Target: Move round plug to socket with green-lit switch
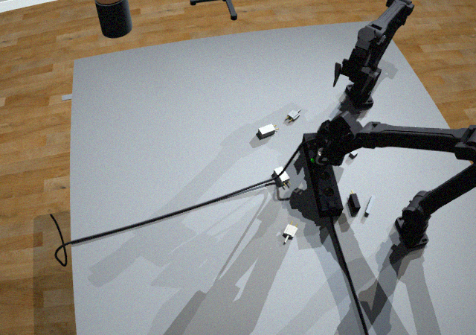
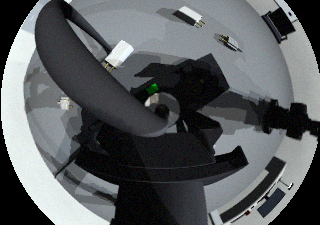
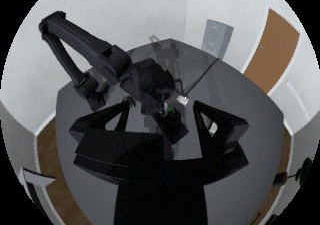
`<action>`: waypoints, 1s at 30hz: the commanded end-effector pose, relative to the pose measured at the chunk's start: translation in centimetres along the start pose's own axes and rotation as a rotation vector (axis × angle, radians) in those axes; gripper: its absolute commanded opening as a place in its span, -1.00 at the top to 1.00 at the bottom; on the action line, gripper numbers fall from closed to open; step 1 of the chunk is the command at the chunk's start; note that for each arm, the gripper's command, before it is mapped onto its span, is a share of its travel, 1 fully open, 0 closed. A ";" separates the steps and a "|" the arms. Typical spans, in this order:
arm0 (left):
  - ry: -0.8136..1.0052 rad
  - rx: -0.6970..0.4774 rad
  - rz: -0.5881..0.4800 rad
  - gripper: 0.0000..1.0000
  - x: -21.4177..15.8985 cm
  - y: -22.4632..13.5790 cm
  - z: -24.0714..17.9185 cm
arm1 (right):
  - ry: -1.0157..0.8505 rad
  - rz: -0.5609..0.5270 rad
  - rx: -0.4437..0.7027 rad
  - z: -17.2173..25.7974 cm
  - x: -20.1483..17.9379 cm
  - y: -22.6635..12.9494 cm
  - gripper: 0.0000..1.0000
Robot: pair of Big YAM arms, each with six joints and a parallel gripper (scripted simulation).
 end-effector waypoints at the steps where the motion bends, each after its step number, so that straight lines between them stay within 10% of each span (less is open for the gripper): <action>1: 0.015 -0.009 0.227 0.33 -6.3 4.2 0.4 | -0.025 -0.026 0.014 0.6 2.3 -0.5 -1.00; 30: 0.028 0.025 0.173 0.33 -6.9 4.2 -0.2 | -0.025 -0.026 0.014 0.6 2.3 -0.5 -1.00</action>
Point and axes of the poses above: on each arm, the point where the finger pads meet when closed, its own y axis out along the fingers, its own z axis across the jaws, x = y × z, the point moved 2 cm from there along -y, back along the fingers, and after that the axes turned 9 degrees about y, right-handed, at the moved point
